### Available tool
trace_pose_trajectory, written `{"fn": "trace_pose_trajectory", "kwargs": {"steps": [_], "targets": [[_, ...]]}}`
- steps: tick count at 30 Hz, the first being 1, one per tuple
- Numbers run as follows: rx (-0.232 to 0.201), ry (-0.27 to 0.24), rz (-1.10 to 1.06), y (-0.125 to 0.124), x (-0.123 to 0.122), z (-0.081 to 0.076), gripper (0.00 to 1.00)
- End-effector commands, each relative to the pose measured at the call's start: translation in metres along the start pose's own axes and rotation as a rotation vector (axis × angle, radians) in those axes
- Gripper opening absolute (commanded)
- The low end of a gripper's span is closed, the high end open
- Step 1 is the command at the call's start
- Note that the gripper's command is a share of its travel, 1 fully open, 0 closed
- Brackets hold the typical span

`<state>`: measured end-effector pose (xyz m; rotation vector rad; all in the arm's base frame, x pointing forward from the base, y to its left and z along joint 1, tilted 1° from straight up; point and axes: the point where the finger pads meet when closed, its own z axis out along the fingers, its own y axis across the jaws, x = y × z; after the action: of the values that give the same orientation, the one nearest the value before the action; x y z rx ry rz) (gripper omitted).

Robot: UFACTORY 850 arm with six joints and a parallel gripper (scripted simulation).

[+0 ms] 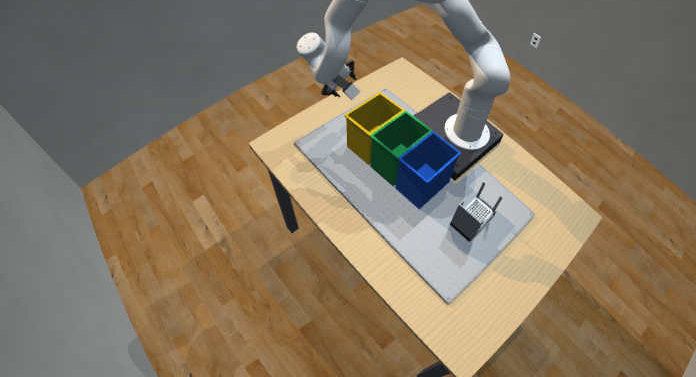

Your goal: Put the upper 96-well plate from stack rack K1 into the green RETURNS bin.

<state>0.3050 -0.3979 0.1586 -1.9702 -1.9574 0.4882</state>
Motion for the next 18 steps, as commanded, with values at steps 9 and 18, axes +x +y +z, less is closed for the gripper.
{"fn": "trace_pose_trajectory", "kwargs": {"steps": [9, 18], "targets": [[-0.037, -0.036, 0.11, 0.026, 0.035, -0.021, 1.0], [-0.057, -0.048, 0.161, 0.043, 0.064, -0.034, 1.0]]}}
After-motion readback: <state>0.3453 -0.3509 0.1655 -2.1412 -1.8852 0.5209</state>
